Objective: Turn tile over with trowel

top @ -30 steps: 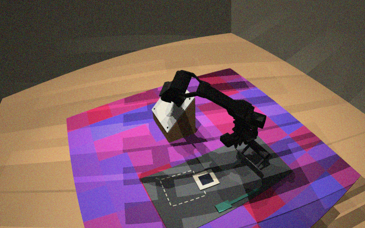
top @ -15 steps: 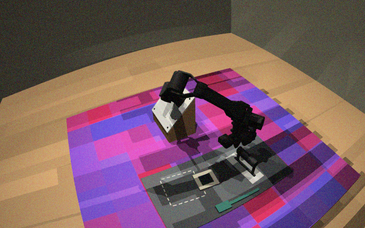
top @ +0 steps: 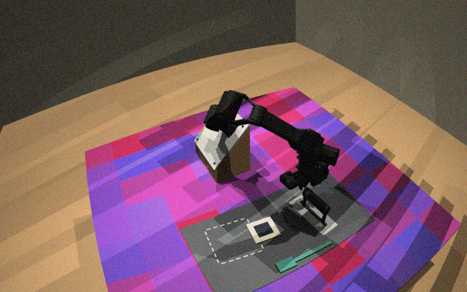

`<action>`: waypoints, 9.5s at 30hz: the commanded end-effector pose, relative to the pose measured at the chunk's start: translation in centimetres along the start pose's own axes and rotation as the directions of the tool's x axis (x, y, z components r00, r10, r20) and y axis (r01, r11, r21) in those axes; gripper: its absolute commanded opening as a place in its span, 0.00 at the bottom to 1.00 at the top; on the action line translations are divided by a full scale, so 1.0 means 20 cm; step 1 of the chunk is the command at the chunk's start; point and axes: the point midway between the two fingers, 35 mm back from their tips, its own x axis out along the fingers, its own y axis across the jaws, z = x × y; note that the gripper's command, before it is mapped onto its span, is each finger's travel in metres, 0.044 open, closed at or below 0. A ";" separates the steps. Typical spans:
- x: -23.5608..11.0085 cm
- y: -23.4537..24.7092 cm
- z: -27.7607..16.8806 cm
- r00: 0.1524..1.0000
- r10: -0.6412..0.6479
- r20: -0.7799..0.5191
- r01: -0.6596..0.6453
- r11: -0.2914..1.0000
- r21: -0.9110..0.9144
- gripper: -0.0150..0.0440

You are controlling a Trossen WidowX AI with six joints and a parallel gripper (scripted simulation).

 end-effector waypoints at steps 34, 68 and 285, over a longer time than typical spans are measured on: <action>-0.11 0.40 -0.01 1.000 0.006 0.012 -0.006 1.000 -0.012 0.42; -0.11 0.39 0.00 1.000 0.006 0.012 -0.006 1.000 -0.012 0.51; -0.20 0.05 0.43 0.906 0.277 0.319 -0.203 0.948 -0.246 0.76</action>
